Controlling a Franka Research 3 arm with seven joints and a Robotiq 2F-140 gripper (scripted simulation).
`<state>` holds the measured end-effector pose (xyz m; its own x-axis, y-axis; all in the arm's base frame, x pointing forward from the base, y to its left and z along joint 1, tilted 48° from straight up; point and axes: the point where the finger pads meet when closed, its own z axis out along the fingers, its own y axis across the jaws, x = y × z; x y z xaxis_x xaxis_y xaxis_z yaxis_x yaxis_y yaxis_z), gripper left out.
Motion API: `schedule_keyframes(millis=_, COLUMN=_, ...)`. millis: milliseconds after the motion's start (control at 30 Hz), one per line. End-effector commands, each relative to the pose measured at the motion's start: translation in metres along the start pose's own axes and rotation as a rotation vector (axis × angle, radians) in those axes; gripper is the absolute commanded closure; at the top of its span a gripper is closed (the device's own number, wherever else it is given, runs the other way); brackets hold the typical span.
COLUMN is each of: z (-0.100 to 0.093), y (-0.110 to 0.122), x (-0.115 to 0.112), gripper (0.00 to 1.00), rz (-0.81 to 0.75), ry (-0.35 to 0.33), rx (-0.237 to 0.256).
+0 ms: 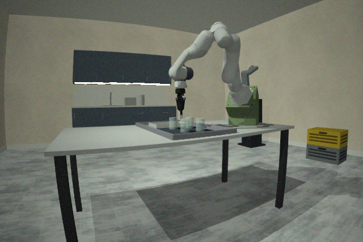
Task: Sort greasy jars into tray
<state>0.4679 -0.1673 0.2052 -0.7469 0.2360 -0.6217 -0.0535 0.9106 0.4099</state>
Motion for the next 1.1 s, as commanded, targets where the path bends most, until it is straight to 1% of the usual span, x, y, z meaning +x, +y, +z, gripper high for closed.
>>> schedule_keyframes(millis=0, z=0.0009, y=-0.0004, x=-0.0018, gripper=1.00, rz=-0.013, ry=-0.002, rx=0.003)
schedule_keyframes(millis=1067, z=0.0009, y=-0.0003, x=-0.0055, gripper=1.00, rz=-0.013, ry=-0.002, rx=0.003)
